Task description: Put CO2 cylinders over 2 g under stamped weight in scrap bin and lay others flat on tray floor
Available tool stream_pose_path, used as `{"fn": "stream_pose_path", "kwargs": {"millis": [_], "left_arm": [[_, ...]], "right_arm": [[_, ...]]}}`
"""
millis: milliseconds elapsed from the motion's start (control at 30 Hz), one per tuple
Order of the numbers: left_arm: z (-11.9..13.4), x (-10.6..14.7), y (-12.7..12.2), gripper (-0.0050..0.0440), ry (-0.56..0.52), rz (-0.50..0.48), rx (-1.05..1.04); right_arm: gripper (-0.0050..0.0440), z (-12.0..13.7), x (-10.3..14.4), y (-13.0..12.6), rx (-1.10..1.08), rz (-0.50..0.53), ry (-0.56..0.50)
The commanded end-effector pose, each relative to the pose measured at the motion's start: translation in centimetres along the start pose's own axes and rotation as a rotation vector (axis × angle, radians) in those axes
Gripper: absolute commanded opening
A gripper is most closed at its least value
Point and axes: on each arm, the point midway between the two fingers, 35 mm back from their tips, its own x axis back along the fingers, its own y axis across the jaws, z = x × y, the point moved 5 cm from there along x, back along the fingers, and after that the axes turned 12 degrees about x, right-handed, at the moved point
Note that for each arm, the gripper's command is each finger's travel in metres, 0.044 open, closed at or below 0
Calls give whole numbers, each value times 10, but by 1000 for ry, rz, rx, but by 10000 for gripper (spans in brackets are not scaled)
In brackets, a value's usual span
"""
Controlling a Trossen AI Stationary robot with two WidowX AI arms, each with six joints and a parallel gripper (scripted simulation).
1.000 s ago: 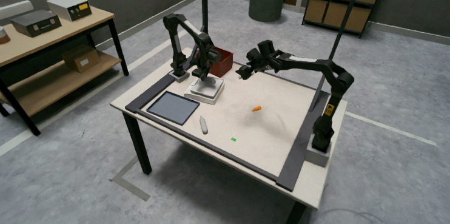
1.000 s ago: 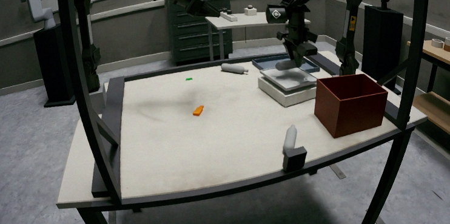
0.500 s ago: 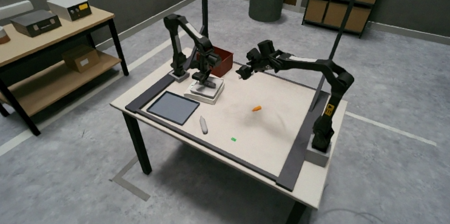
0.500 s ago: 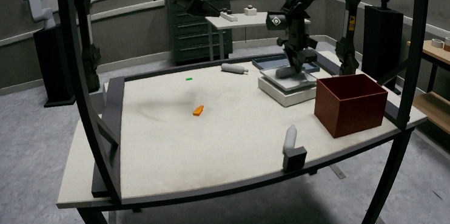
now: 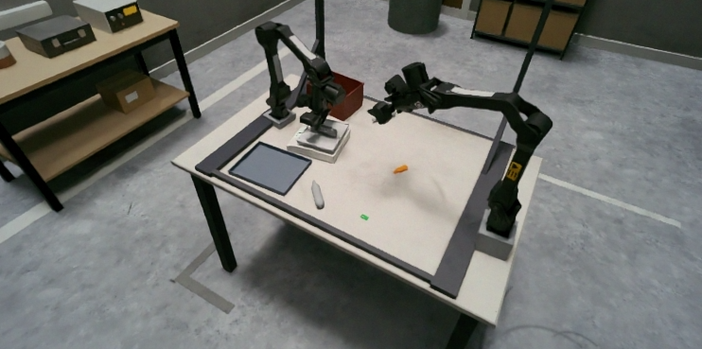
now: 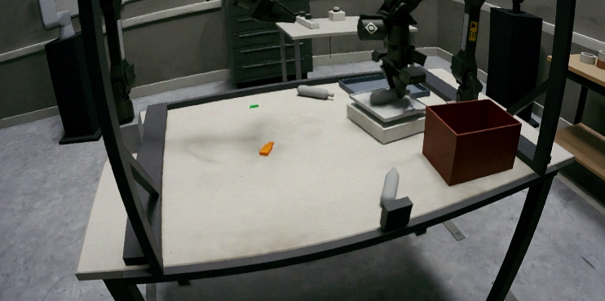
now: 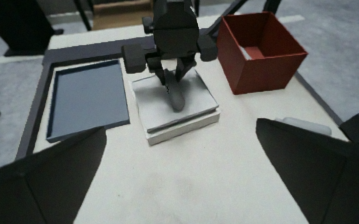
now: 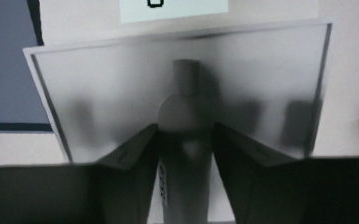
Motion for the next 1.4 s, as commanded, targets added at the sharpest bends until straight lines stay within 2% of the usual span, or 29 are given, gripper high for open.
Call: {"fn": "stream_pose_path", "kwargs": {"millis": [0,33,100,167,300,500,533,767,1100,1167,1367], "left_arm": [[-9,7,-2,440,-30,5,2],[-9,7,-2,440,-30,5,2],[-9,7,-2,440,-30,5,2],[-9,7,-2,440,-30,5,2],[-9,7,-2,440,-30,5,2],[-9,7,-2,440,-30,5,2],[-9,7,-2,440,-30,5,2],[-9,7,-2,440,-30,5,2],[-9,7,-2,440,-30,5,2],[-9,7,-2,440,-30,5,2],[-9,7,-2,440,-30,5,2]], "right_arm": [[144,3,6,2,-3,-11,25],[144,3,6,2,-3,-11,25],[192,3,6,2,-3,-11,25],[192,3,6,2,-3,-11,25],[288,4,21,2,-5,-19,42],[432,2,65,1,-5,-19,43],[440,2,65,1,-5,-19,43],[440,-6,58,-3,113,-33,17],[440,-28,54,-12,670,-130,-9],[440,-28,54,-12,670,-130,-9],[440,-44,52,-16,1024,-191,-28]]}}
